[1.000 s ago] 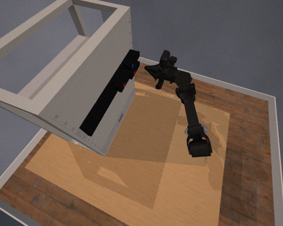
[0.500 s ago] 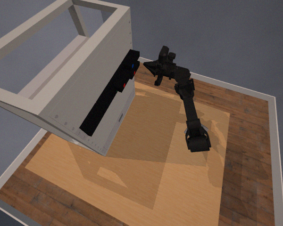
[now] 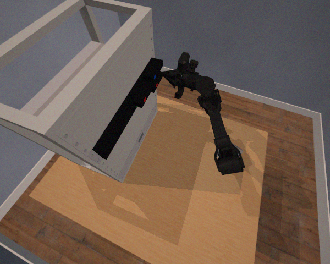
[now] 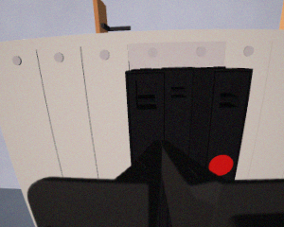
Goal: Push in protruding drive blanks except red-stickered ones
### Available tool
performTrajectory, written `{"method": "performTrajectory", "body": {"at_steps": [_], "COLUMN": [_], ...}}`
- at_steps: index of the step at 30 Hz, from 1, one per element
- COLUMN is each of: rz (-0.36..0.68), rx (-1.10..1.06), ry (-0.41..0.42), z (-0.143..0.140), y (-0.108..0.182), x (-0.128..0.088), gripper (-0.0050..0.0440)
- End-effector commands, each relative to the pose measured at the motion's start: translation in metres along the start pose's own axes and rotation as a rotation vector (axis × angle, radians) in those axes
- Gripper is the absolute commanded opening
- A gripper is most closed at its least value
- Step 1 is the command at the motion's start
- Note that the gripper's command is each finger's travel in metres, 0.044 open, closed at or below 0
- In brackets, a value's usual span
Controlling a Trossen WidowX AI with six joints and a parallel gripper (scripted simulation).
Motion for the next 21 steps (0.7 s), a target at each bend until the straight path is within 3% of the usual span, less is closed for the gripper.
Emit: {"method": "performTrajectory", "body": {"at_steps": [1,21], "rz": [0.008,0.008], "rx": [-0.023,-0.023], "ry": [-0.011,-0.011], "z": [0.0067,0.0141], "y": [0.0051,0.0110], "x": [0.0013,0.0051], "gripper": [0.0000,0.0000]}}
Point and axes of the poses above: the point midway between the two fingers, 35 mm back from their tips, its own x axis out along the fingers, its own z axis across the jaws, y = z × x, the point moved 4 cm from there along -x, back along the fingers, and after that the axes turned 1 degree about x, right-handed, at the moved point
